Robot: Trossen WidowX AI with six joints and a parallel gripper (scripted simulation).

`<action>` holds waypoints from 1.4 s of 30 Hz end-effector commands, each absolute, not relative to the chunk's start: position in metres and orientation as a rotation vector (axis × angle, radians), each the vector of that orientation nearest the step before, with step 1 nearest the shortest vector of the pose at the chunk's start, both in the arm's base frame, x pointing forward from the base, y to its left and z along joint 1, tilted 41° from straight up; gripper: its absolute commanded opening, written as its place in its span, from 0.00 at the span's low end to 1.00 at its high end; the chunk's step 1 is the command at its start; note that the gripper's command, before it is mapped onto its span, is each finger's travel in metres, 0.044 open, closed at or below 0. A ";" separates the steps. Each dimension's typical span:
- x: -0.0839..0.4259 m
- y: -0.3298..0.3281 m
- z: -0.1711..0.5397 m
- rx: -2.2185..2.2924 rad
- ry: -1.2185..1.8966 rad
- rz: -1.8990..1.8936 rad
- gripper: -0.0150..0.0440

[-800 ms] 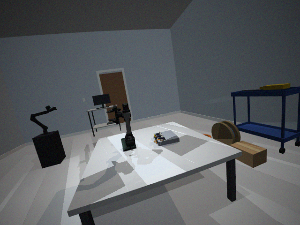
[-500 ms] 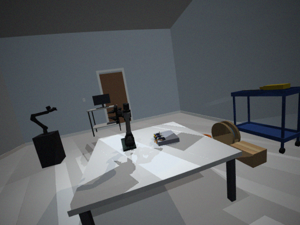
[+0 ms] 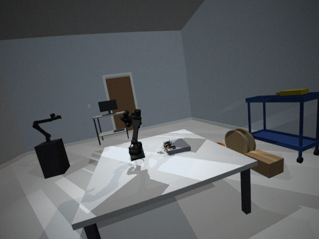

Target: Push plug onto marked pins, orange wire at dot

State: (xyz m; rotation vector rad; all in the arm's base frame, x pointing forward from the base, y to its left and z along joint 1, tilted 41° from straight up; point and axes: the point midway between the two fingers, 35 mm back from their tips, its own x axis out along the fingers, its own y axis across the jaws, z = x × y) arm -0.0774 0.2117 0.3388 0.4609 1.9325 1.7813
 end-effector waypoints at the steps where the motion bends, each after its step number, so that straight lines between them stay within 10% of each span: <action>1: -0.056 0.226 0.332 0.510 1.766 1.763 0.45; 42: 0.183 0.225 0.314 0.496 0.537 1.113 0.45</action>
